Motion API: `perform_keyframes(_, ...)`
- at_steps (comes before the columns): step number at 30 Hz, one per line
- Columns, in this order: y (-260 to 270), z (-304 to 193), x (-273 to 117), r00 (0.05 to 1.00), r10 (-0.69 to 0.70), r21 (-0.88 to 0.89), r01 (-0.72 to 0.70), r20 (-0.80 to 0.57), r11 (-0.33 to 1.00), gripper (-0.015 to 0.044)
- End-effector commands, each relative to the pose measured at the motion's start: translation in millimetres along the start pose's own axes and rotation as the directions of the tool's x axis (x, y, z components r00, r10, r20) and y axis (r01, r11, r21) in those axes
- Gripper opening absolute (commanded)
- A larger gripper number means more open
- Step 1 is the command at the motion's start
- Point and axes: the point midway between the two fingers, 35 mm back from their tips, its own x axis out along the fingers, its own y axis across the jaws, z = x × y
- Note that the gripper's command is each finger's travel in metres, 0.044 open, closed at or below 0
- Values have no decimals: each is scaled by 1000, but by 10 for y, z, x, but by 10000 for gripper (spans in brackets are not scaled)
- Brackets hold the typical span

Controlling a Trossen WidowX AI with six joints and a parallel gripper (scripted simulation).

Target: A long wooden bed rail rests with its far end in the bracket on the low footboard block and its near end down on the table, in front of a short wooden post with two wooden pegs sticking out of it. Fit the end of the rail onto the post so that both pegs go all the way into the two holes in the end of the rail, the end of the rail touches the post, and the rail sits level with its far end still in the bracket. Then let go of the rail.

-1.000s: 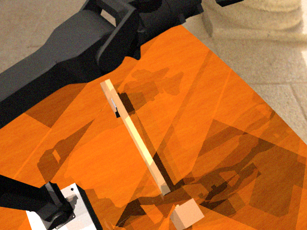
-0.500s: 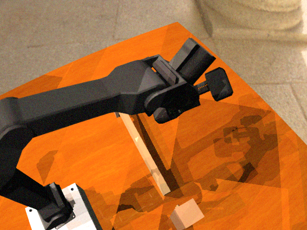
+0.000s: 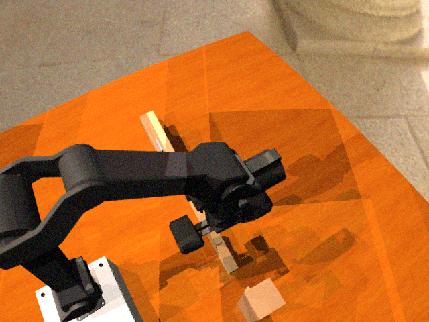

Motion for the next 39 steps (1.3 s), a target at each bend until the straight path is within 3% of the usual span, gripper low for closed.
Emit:
perform_keyframes(1, 115, -35, 30, 999, 41, -32, -41, -8, 999, 440)
perform_keyframes(39, 131, -41, 553, 999, 42, -29, -43, -10, 999, 440)
